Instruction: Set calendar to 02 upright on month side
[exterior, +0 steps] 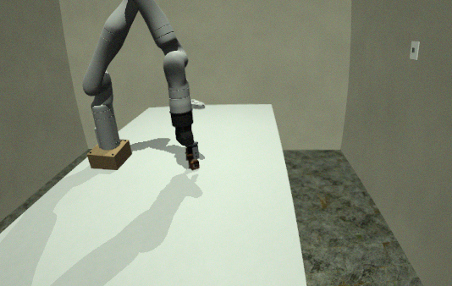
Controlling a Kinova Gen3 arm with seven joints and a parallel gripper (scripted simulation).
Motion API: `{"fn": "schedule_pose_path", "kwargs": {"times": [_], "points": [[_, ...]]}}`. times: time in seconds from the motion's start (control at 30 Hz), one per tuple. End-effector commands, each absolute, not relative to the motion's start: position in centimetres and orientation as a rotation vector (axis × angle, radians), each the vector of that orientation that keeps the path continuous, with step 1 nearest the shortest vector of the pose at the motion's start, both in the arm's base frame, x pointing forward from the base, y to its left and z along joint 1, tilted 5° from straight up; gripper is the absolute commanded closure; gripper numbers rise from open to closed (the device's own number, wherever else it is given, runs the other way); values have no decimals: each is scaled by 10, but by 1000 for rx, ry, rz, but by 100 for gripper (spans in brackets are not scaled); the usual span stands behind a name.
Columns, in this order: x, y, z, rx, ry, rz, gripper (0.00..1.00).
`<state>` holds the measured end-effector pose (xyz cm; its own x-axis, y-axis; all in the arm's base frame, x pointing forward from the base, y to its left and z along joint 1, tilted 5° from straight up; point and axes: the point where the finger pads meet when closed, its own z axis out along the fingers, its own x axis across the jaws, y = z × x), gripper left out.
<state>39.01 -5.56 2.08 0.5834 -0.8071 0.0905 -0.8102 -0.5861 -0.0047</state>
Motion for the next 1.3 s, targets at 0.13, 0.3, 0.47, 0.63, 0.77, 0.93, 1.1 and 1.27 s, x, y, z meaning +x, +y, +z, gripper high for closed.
{"fn": "schedule_pose_path", "kwargs": {"times": [0.13,0.3,0.47,0.63,0.77,0.93,1.1,1.27], "points": [[388,-56,14,2760,-1410,119,10],[389,-56,11,2760,-1410,119,10],[389,-56,9,2760,-1410,119,10],[389,-56,9,2760,-1410,119,10],[389,-56,9,2760,-1410,119,10],[389,-56,9,2760,-1410,119,10],[389,-56,9,2760,-1410,119,10],[389,-56,9,2760,-1410,119,10]]}}
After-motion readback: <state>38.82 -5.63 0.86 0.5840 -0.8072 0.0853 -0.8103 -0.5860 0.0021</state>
